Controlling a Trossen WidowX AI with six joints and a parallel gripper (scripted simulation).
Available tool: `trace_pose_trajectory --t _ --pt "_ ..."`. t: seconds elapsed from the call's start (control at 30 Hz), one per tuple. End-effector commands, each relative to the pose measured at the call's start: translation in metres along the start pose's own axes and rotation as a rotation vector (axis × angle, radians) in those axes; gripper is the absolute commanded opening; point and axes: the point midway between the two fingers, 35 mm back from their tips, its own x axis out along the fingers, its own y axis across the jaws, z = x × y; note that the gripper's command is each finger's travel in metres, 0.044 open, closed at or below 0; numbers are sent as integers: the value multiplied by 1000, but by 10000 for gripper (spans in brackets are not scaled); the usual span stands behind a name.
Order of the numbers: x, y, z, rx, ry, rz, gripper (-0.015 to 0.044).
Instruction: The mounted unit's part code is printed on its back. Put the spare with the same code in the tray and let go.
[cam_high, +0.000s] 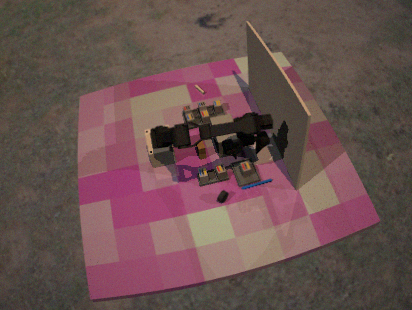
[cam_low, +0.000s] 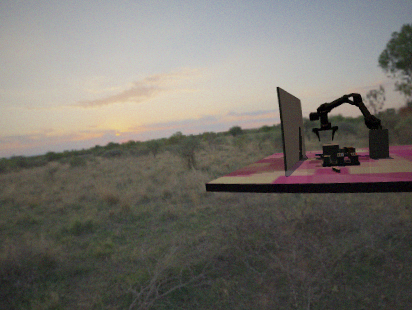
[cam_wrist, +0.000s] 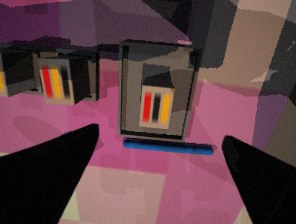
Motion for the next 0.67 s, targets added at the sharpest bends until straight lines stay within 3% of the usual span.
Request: trace_pose_trajectory --t 0.0,0.63 --pt "-21 3 -2 5 9 -5 440" --pt "-17 1 -1 3 3 -13 440"
